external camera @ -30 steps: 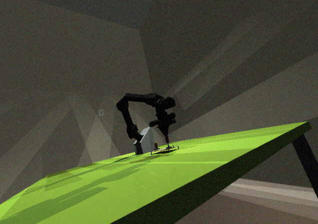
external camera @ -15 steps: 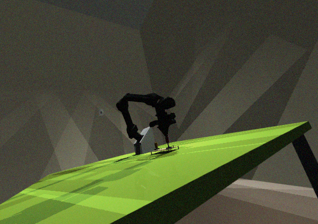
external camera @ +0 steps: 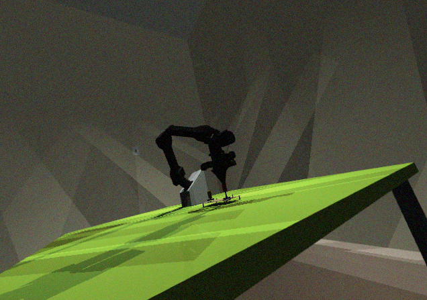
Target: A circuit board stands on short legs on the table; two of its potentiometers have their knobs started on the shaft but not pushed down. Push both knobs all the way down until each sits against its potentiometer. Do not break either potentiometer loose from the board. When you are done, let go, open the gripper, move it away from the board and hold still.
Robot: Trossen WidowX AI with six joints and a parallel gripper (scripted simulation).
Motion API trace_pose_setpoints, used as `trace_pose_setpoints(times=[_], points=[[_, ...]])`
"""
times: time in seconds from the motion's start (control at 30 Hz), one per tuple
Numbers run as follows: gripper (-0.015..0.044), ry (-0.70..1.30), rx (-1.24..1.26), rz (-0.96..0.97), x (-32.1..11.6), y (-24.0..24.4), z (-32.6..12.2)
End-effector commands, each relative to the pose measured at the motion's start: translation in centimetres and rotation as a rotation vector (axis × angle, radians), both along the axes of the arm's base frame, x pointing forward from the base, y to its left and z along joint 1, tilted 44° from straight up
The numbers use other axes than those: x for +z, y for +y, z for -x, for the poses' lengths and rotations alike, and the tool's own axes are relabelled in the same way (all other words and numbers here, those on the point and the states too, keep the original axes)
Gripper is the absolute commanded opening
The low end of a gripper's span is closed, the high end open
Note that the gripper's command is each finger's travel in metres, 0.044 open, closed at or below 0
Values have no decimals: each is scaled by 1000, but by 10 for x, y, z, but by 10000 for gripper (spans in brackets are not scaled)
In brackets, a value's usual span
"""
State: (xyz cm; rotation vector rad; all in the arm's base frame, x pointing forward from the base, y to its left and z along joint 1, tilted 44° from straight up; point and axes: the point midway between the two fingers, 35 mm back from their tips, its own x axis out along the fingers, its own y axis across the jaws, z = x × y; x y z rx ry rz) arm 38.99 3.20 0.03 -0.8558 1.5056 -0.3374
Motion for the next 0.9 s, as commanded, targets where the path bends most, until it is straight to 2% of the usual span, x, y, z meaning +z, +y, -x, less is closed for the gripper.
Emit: trace_pose_setpoints(times=[0.0, 0.87], points=[[0, 1, -27, 2, -11, -15, -2], [0, 1, -27, 3, -18, -22, -2]])
